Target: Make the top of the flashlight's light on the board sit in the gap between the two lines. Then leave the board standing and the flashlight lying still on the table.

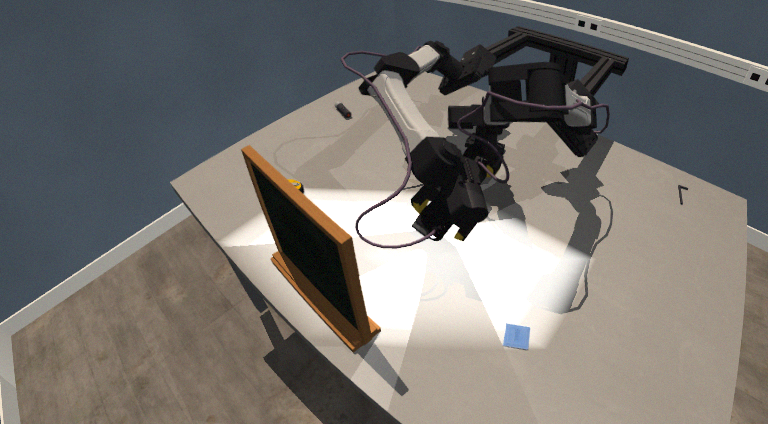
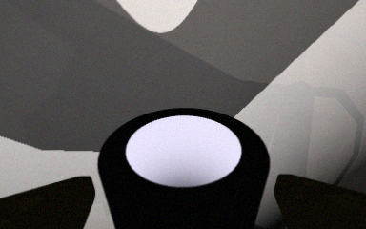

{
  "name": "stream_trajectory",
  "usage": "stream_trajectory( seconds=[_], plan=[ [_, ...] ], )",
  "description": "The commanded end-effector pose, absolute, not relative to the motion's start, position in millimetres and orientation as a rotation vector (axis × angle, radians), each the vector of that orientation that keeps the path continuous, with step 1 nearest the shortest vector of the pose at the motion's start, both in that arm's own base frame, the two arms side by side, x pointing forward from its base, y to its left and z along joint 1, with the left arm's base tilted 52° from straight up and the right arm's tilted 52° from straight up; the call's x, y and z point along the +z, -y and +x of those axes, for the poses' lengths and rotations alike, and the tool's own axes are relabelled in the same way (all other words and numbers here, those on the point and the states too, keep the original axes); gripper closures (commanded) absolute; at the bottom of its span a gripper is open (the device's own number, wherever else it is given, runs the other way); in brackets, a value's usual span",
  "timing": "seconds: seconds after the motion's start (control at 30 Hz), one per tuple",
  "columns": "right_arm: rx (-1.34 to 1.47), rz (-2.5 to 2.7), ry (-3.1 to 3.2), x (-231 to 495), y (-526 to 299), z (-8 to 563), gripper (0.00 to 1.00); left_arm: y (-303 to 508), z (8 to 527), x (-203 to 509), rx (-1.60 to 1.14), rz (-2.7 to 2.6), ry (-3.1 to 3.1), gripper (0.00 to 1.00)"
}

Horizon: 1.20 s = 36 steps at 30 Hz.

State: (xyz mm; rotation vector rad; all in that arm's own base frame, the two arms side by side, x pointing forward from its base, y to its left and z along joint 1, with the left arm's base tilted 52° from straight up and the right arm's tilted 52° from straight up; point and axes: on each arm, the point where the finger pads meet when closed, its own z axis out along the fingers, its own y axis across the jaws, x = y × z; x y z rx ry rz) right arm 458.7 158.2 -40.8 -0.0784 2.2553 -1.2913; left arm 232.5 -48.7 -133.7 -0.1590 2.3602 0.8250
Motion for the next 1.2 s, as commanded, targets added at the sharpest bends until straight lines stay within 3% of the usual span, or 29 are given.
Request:
stream_trajectory(
  seconds=[0.0, 1.07, 1.17],
  plan=[
    [-1.286, -0.114, -2.229, -38.5, -180.7, 449.4, 0.0, 45.7, 231.5, -134.8, 0.855, -0.125, -2.37, 0.7],
    [-1.28, -0.098, -2.243, -24.1, -211.1, 428.7, 0.0, 45.7, 231.5, -134.8, 0.855, -0.125, -2.37, 0.7],
    [-1.126, 0.03, -2.273, 6.9, -209.6, 455.1, 0.0, 45.7, 231.5, -134.8, 0.855, -0.125, -2.37, 0.7]
  ],
)
